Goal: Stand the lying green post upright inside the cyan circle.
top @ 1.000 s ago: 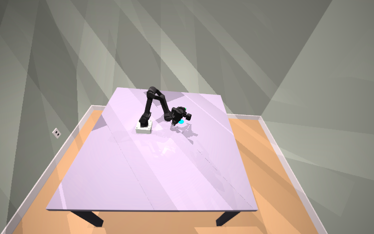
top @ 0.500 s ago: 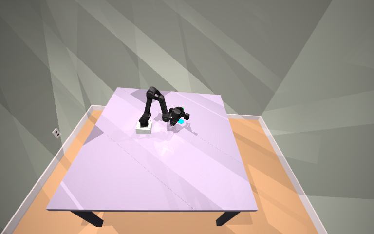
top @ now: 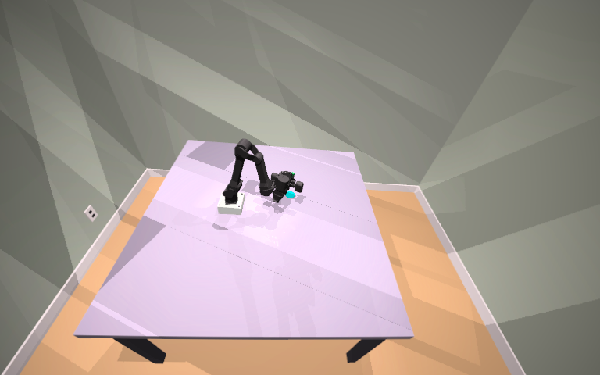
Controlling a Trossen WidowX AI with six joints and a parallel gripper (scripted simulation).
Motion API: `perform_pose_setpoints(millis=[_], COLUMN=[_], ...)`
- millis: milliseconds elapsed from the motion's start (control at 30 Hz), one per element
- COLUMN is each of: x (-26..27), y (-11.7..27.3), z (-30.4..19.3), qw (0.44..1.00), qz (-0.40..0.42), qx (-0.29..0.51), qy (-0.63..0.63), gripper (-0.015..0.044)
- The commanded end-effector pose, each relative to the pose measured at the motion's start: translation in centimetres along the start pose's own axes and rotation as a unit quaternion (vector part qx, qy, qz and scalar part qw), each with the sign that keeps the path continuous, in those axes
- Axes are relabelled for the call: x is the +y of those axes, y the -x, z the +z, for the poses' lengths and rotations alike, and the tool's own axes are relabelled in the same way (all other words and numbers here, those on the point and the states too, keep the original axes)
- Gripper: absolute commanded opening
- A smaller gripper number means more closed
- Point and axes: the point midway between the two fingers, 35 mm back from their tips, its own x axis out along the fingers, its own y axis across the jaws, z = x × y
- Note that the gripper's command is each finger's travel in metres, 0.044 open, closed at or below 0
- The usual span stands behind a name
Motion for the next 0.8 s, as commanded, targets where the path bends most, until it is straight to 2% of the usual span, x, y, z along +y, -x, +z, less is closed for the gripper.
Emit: perform_pose_setpoints(millis=[0,767], x=[0.1,-0.2], y=[0.0,-0.6], z=[0.1,-6.0], qw=[1.000,1.000], qz=[0.002,0.003], qx=[-0.001,0.004], qy=[0.000,-0.008], gripper=[0.0023,0.0023])
